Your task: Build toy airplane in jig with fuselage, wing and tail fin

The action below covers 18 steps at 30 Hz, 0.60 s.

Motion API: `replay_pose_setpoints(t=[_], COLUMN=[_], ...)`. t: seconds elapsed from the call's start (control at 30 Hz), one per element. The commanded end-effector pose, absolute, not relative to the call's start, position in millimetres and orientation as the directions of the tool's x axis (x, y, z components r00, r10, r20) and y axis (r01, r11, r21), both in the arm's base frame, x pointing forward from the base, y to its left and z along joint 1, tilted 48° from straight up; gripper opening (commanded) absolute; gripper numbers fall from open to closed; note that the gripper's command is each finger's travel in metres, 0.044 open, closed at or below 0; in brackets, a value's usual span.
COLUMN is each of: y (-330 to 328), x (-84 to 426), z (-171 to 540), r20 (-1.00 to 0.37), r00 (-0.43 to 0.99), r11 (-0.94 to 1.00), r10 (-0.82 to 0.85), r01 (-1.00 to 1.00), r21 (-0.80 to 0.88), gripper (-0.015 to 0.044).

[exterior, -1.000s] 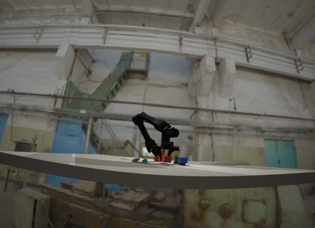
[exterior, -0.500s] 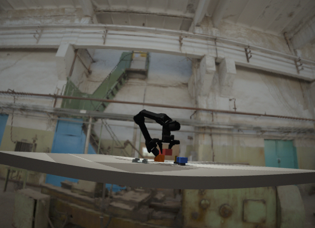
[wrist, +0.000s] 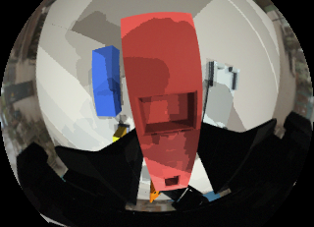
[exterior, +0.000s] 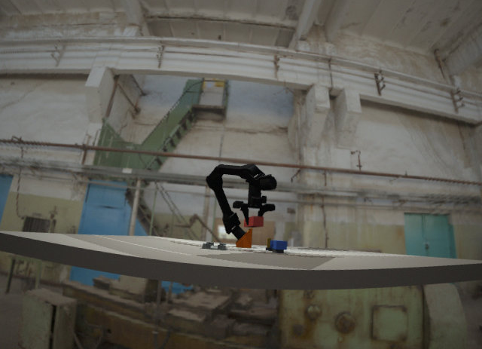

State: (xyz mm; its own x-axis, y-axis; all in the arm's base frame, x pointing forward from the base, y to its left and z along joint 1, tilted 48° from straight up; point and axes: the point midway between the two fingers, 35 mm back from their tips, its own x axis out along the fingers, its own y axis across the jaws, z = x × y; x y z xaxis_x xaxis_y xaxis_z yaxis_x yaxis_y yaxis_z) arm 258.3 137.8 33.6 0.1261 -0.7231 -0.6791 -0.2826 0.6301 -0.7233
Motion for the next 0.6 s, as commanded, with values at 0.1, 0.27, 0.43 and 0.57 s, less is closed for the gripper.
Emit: replay_pose_setpoints(t=[0.1, 0.27, 0.43, 0.57], y=[152.7, 149.1, 135.5, 124.4], x=[252.0, 253.6, 259.3, 263.1], z=[50.0, 52.8, 60.8, 67.1], r20=[-0.68, -0.682, -0.687, -0.691], r00=[0.128, 0.128, 0.128, 0.128], r11=[0.632, 0.634, 0.642, 0.647], r10=[-0.722, -0.72, -0.715, -0.712], r01=[-0.279, -0.277, -0.269, -0.263], r21=[-0.723, -0.722, -0.718, -0.716], gripper=[0.0, 0.0, 0.0, 0.0])
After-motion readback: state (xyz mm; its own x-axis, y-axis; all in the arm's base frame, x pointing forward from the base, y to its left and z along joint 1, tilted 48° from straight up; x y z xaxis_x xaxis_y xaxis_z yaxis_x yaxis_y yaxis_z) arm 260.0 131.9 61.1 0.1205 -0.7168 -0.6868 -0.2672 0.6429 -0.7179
